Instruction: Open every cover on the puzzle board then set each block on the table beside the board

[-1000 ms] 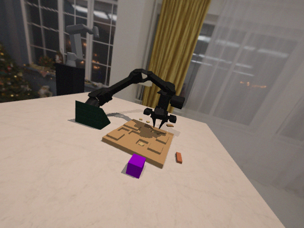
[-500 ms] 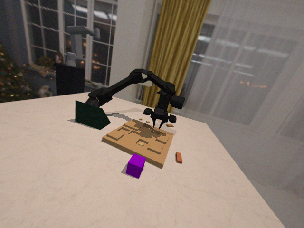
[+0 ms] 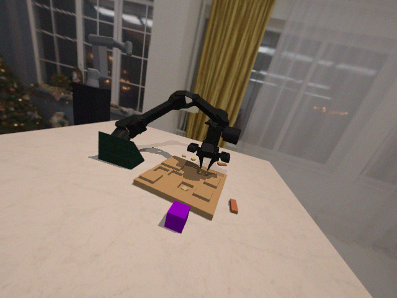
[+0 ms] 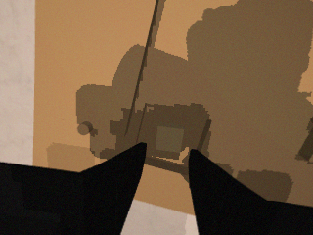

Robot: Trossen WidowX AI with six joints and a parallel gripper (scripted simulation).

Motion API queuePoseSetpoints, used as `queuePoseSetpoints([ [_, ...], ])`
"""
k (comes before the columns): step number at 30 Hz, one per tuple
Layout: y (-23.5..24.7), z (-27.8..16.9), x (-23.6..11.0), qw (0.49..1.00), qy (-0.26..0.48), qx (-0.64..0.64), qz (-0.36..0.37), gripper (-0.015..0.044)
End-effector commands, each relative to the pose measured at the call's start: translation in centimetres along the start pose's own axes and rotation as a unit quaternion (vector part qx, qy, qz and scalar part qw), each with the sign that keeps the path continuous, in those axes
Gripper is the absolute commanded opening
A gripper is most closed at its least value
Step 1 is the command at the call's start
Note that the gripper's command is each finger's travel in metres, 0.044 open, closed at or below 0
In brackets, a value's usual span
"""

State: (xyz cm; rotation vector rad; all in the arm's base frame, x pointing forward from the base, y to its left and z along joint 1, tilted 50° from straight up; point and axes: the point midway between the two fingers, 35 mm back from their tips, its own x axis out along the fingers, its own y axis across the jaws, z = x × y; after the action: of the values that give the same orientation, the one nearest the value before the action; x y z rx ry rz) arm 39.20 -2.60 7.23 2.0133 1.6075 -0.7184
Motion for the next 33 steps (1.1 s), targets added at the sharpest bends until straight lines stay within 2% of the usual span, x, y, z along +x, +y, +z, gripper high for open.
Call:
queuePoseSetpoints([
  [1, -0.1, -0.1, 0.6, 1.000, 0.002, 0.002, -0.001, 0.0144],
  [33, -0.1, -0.1, 2.6, 1.000, 0.003, 0.002, -0.001, 0.0144],
])
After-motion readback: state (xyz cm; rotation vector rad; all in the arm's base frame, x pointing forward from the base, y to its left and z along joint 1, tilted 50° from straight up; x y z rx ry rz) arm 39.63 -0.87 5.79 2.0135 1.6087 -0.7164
